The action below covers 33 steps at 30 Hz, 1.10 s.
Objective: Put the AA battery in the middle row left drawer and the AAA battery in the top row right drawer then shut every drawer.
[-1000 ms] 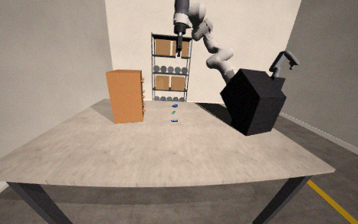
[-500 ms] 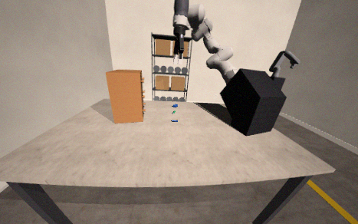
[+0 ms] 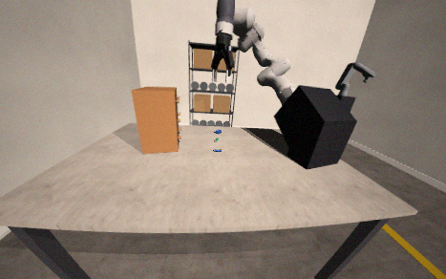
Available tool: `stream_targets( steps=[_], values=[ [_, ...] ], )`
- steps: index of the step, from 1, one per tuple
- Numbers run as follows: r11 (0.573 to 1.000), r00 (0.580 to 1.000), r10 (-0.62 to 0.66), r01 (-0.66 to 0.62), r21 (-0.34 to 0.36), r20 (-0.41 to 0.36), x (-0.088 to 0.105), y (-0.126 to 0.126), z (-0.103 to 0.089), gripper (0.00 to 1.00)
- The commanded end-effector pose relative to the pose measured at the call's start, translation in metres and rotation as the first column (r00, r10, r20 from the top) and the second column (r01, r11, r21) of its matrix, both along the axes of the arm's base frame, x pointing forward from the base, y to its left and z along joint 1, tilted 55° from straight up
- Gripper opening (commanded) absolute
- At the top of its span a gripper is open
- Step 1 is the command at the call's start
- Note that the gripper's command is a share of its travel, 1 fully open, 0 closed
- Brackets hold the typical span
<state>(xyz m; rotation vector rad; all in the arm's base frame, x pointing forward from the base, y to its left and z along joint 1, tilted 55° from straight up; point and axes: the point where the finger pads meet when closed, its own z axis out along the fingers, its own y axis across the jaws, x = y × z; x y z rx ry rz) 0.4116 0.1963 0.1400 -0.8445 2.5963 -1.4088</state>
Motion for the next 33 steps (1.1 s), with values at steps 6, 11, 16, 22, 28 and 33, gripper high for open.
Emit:
stream_targets(
  steps=[6,11,16,22,28,33],
  values=[
    [0.979,0.958,0.166,-0.188,-0.075,-0.233,0.003,-0.004,-0.005,1.00],
    [0.960,0.918,0.222,-0.265,-0.092,-0.328,0.005,-0.007,-0.007,1.00],
    [0.933,0.863,0.273,-0.345,-0.102,-0.426,0.007,-0.010,-0.009,1.00],
    [0.898,0.791,0.316,-0.427,-0.103,-0.524,0.009,-0.014,-0.012,1.00],
    [0.856,0.704,0.351,-0.508,-0.093,-0.618,0.010,-0.017,-0.014,1.00],
    [0.808,0.602,0.374,-0.585,-0.071,-0.705,0.012,-0.021,-0.017,1.00]
  ],
)
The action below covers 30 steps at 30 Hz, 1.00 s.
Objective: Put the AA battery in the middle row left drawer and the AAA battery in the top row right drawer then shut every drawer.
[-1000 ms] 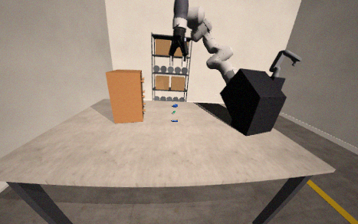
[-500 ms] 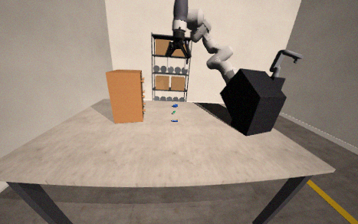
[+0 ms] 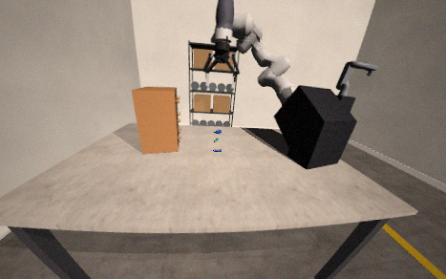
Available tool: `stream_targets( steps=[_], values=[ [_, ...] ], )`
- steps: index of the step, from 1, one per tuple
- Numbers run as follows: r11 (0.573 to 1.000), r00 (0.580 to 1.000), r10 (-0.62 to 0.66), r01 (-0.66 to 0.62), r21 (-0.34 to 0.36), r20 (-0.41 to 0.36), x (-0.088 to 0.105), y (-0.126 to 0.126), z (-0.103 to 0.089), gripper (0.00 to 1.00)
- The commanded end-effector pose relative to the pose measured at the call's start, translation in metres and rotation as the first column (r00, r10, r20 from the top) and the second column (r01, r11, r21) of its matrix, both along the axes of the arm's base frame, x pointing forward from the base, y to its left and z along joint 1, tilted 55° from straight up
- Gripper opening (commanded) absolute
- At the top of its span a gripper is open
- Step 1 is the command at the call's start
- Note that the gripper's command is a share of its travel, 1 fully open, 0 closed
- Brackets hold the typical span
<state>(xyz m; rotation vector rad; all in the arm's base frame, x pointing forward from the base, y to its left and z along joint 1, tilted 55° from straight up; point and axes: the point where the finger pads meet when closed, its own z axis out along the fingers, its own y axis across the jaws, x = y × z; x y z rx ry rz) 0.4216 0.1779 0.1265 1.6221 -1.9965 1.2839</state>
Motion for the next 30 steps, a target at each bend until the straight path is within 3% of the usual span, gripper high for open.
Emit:
stream_targets(
  steps=[1,4,5,6,10,11,12,16,17,18,23,24,29,30],
  values=[
    [0.987,0.973,0.134,-0.148,-0.063,-0.186,0.002,-0.002,-0.003,1.00],
    [0.987,0.973,0.134,-0.148,-0.063,-0.186,0.002,-0.002,-0.003,1.00],
    [0.972,0.941,0.191,-0.222,-0.083,-0.280,0.003,-0.006,-0.006,1.00],
    [0.968,0.933,0.202,-0.237,-0.087,-0.299,0.003,-0.006,-0.006,1.00],
    [0.968,0.933,0.202,-0.237,-0.087,-0.299,0.003,-0.006,-0.006,1.00],
    [0.946,0.887,0.250,-0.309,-0.098,-0.388,0.005,-0.009,-0.009,1.00],
    [0.940,0.875,0.260,-0.326,-0.099,-0.408,0.005,-0.009,-0.009,1.00],
    [0.940,0.874,0.261,-0.327,-0.100,-0.410,0.005,-0.009,-0.009,1.00],
    [0.912,0.816,0.300,-0.396,-0.102,-0.493,0.007,-0.013,-0.012,1.00],
    [0.905,0.802,0.308,-0.413,-0.101,-0.512,0.007,-0.013,-0.012,1.00],
    [0.904,0.799,0.309,-0.415,-0.101,-0.515,0.007,-0.013,-0.012,1.00],
    [0.867,0.720,0.343,-0.490,-0.093,-0.603,0.008,-0.016,-0.014,1.00],
    [0.862,0.711,0.346,-0.498,-0.091,-0.612,0.008,-0.016,-0.014,1.00],
    [0.822,0.625,0.368,-0.565,-0.074,-0.689,0.009,-0.020,-0.017,1.00]
  ],
)
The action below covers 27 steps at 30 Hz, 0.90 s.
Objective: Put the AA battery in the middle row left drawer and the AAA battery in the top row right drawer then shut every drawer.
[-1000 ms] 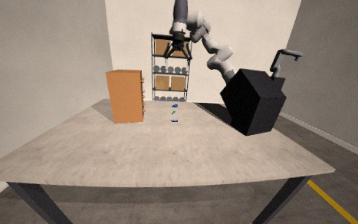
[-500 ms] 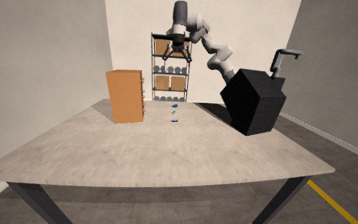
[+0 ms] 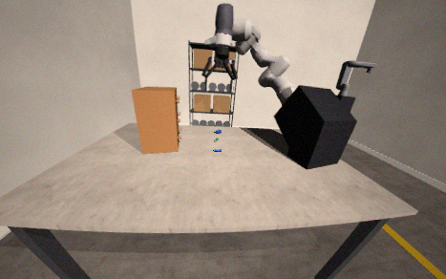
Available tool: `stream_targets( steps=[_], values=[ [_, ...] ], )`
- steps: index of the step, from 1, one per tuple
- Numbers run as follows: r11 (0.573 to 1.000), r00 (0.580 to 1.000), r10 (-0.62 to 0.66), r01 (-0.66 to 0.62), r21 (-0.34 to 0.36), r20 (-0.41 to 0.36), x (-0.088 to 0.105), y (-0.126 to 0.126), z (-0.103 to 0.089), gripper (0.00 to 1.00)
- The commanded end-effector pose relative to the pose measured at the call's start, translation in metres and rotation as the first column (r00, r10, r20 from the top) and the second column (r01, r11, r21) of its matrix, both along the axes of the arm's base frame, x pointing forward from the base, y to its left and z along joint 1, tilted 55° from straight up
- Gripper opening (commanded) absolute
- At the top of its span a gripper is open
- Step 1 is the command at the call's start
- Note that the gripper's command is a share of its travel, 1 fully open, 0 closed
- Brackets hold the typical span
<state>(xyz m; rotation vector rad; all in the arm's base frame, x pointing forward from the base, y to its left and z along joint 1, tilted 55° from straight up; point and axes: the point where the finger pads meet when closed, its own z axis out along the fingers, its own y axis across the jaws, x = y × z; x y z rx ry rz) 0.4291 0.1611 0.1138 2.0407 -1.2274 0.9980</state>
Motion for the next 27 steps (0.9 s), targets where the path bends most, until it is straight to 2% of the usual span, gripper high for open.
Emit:
stream_targets(
  steps=[1,7,8,12,13,18,19,24,25,27],
  values=[
    [0.984,0.967,0.147,-0.164,-0.067,-0.207,0.002,-0.003,-0.004,1.00],
    [0.984,0.967,0.147,-0.164,-0.067,-0.207,0.002,-0.003,-0.004,1.00],
    [0.965,0.926,0.210,-0.248,-0.087,-0.313,0.003,-0.006,-0.007,1.00],
    [0.965,0.926,0.210,-0.248,-0.087,-0.313,0.003,-0.006,-0.007,1.00],
    [0.941,0.876,0.259,-0.324,-0.097,-0.407,0.004,-0.009,-0.009,1.00],
    [0.940,0.873,0.262,-0.328,-0.097,-0.412,0.004,-0.009,-0.009,1.00],
    [0.910,0.809,0.304,-0.403,-0.098,-0.503,0.005,-0.012,-0.011,1.00],
    [0.910,0.809,0.304,-0.403,-0.098,-0.503,0.005,-0.012,-0.011,1.00],
    [0.877,0.739,0.337,-0.472,-0.092,-0.583,0.006,-0.015,-0.014,1.00],
    [0.877,0.739,0.337,-0.472,-0.092,-0.583,0.006,-0.015,-0.014,1.00]
  ],
)
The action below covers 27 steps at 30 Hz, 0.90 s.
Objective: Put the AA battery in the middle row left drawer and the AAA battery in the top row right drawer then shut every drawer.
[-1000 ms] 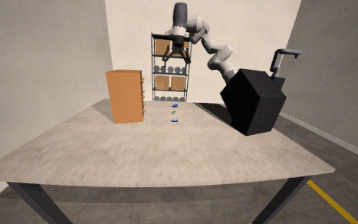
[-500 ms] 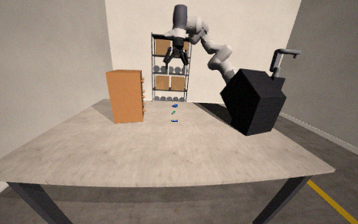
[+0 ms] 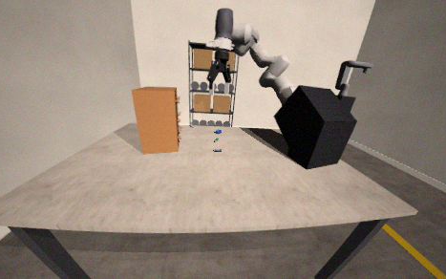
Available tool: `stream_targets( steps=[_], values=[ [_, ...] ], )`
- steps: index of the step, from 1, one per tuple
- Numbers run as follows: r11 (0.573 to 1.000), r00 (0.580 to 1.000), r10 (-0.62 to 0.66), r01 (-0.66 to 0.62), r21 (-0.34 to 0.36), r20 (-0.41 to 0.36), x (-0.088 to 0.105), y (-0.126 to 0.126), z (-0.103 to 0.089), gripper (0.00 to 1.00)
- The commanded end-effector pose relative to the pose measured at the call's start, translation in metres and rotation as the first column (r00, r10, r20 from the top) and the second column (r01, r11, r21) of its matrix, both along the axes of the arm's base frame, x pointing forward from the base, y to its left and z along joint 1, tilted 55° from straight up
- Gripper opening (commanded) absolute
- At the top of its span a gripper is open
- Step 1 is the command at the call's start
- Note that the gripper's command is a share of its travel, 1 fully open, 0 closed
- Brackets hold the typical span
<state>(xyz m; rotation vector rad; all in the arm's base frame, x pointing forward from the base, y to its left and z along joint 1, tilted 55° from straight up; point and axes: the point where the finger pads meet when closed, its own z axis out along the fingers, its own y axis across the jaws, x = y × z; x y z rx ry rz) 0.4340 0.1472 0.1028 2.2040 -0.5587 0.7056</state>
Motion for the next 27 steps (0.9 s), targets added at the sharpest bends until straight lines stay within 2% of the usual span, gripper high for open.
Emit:
stream_targets(
  steps=[1,2,3,7,8,11,12,15,16,19,20,22,23,25,26,27],
  values=[
    [0.992,0.983,0.108,-0.116,-0.050,-0.147,0.001,-0.001,-0.003,1.00],
    [0.992,0.983,0.108,-0.116,-0.050,-0.147,0.001,-0.001,-0.003,1.00],
    [0.981,0.959,0.162,-0.183,-0.070,-0.231,0.002,-0.003,-0.005,1.00],
    [0.981,0.959,0.162,-0.183,-0.070,-0.231,0.002,-0.003,-0.005,1.00],
    [0.966,0.928,0.208,-0.244,-0.084,-0.308,0.002,-0.006,-0.007,1.00],
    [0.966,0.928,0.208,-0.244,-0.084,-0.308,0.002,-0.006,-0.007,1.00],
    [0.950,0.893,0.246,-0.300,-0.092,-0.377,0.003,-0.008,-0.008,1.00],
    [0.950,0.893,0.246,-0.300,-0.092,-0.377,0.003,-0.008,-0.008,1.00],
    [0.932,0.857,0.276,-0.349,-0.095,-0.436,0.003,-0.010,-0.010,1.00],
    [0.932,0.857,0.276,-0.349,-0.095,-0.436,0.003,-0.010,-0.010,1.00],
    [0.916,0.821,0.300,-0.391,-0.095,-0.487,0.004,-0.011,-0.011,1.00],
    [0.916,0.821,0.300,-0.391,-0.095,-0.487,0.004,-0.011,-0.011,1.00],
    [0.900,0.787,0.318,-0.426,-0.093,-0.528,0.004,-0.013,-0.012,1.00],
    [0.900,0.787,0.318,-0.426,-0.093,-0.528,0.004,-0.013,-0.012,1.00],
    [0.886,0.758,0.331,-0.454,-0.090,-0.561,0.004,-0.014,-0.013,1.00],
    [0.886,0.758,0.331,-0.454,-0.090,-0.561,0.004,-0.014,-0.013,1.00]
  ],
)
